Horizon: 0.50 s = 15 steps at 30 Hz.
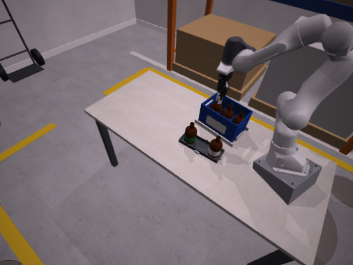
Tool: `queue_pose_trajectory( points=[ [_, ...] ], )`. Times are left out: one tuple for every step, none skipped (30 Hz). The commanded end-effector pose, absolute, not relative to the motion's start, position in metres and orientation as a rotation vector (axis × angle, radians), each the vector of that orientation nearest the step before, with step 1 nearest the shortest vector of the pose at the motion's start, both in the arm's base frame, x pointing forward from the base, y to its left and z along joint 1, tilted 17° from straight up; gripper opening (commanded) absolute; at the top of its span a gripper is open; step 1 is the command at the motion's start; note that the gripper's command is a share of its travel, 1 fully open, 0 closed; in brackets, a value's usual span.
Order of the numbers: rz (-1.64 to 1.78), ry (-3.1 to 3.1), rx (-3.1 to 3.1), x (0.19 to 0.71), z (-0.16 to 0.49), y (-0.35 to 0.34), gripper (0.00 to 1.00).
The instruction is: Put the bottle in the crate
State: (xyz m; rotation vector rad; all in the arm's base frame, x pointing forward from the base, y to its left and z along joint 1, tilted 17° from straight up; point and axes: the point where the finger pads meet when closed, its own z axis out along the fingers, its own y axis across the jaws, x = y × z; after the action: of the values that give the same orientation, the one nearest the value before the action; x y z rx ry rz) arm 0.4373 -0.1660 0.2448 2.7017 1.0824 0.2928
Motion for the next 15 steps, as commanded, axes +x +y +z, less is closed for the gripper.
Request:
queue_pose_trajectory(
  points=[
    [0.297,1.077,2.701,0.4380,0.2451,-0.1674,0.00],
    [0.297,1.077,2.701,0.4380,0.2451,-0.1674,0.00],
    [0.297,1.077,2.701,0.4380,0.2451,-0.1674,0.00],
    [0.297,1.077,2.701,0.4380,0.2451,-0.1674,0.00],
    [0.297,1.077,2.701,0.4380,0.2451,-0.1674,0.00],
    [0.297,1.077,2.701,0.4380,0.2451,-0.1674,0.00],
    [0.297,1.077,2.701,0.4380,0.2451,-0.1674,0.00],
    [0.297,1.077,2.701,0.4380,0.2451,-0.1674,0.00],
    [0.297,1.077,2.701,0.4380,0.2451,-0.1674,0.00],
    [0.297,1.077,2.701,0.4380,0.2451,-0.1674,0.00],
    [0.297,1.077,2.701,0.4380,0.2451,-0.1674,0.00],
    [0.297,1.077,2.701,0.4380,0.2451,-0.1674,0.38],
    [0.297,1.077,2.701,0.4380,0.2451,-0.1674,0.38],
    [0.297,1.077,2.701,0.4380,0.2451,-0.1674,0.38],
    [0.297,1.077,2.701,0.4380,0.2451,-0.1674,0.38]
  ],
)
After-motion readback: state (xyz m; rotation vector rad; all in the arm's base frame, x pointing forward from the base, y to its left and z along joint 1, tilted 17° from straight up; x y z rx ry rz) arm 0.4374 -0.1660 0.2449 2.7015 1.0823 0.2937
